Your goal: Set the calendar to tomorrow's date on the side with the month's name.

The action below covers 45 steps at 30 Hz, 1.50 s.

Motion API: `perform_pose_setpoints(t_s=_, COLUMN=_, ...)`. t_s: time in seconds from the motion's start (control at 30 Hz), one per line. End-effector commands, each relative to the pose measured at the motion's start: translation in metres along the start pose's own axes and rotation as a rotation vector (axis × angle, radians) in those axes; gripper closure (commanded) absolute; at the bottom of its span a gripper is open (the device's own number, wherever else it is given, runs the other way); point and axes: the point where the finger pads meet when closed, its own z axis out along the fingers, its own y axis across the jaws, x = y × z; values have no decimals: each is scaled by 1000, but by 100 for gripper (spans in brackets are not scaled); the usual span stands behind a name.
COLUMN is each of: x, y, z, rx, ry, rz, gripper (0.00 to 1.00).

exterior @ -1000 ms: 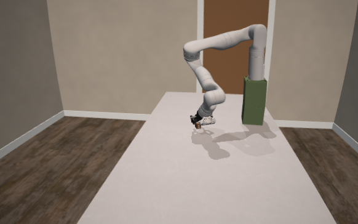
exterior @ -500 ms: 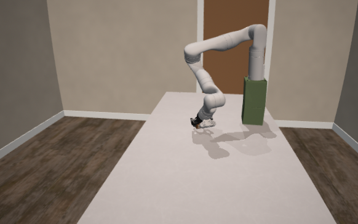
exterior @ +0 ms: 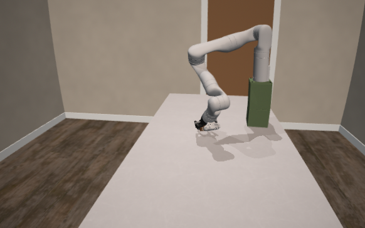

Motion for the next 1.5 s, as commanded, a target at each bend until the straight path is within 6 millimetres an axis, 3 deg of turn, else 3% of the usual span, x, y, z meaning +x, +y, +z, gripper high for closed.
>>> perform_pose_setpoints(t_s=0.0, x=0, y=1, z=-1, rx=-1, ry=0, rz=1, gripper=54)
perform_pose_setpoints(t_s=1.0, x=0, y=1, z=-1, rx=-1, ry=0, rz=1, gripper=54)
perform_pose_setpoints(t_s=1.03, x=0, y=1, z=-1, rx=-1, ry=0, rz=1, gripper=74)
perform_pose_setpoints(t_s=1.47, x=0, y=1, z=-1, rx=-1, ry=0, rz=1, gripper=74)
